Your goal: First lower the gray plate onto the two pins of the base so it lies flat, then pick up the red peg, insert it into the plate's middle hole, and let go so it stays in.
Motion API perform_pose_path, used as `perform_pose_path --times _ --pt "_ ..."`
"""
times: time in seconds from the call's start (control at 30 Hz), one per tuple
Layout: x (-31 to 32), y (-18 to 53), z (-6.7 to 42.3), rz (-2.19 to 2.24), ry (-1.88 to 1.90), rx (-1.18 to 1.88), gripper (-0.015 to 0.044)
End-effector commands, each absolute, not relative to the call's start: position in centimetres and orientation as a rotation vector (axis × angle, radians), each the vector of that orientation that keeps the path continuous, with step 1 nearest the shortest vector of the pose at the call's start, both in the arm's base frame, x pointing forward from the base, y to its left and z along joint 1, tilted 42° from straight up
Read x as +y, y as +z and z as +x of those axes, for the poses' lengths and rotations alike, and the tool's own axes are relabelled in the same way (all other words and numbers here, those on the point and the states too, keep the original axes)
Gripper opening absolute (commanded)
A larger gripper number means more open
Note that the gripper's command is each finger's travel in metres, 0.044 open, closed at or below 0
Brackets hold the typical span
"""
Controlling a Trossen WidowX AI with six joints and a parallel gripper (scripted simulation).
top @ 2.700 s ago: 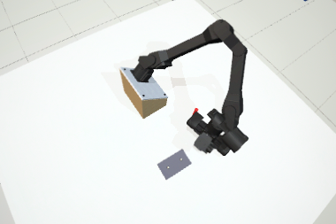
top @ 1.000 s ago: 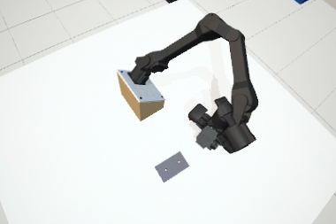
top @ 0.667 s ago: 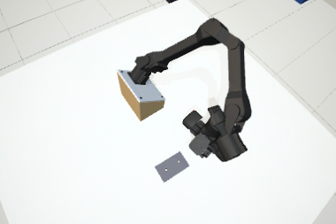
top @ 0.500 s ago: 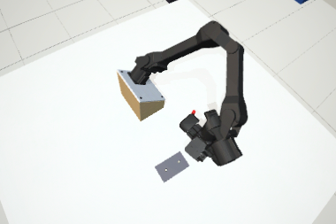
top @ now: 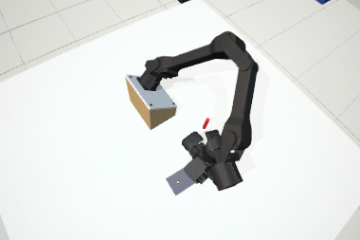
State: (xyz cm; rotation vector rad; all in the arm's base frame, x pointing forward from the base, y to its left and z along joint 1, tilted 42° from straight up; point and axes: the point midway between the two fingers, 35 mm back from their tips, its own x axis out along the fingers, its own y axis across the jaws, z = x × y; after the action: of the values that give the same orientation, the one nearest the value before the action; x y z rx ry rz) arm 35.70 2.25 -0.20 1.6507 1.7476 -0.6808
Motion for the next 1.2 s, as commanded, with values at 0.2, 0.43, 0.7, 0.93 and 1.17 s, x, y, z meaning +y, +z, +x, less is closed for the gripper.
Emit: perform_pose_path --times 0.2,0.43,0.7,0.93,1.17 --pt "0.8 -3.4 35.5 1.691 -0.745 1.738 0.0" --pt "0.1 -5.6 35.2 1.715 -0.78 1.735 0.0" --pt "-0.2 -6.3 35.1 1.724 -0.792 1.734 0.0" --pt "-0.2 -6.3 35.1 1.724 -0.792 1.734 0.0" --pt "-0.2 -6.3 35.1 1.724 -0.792 1.734 0.0"
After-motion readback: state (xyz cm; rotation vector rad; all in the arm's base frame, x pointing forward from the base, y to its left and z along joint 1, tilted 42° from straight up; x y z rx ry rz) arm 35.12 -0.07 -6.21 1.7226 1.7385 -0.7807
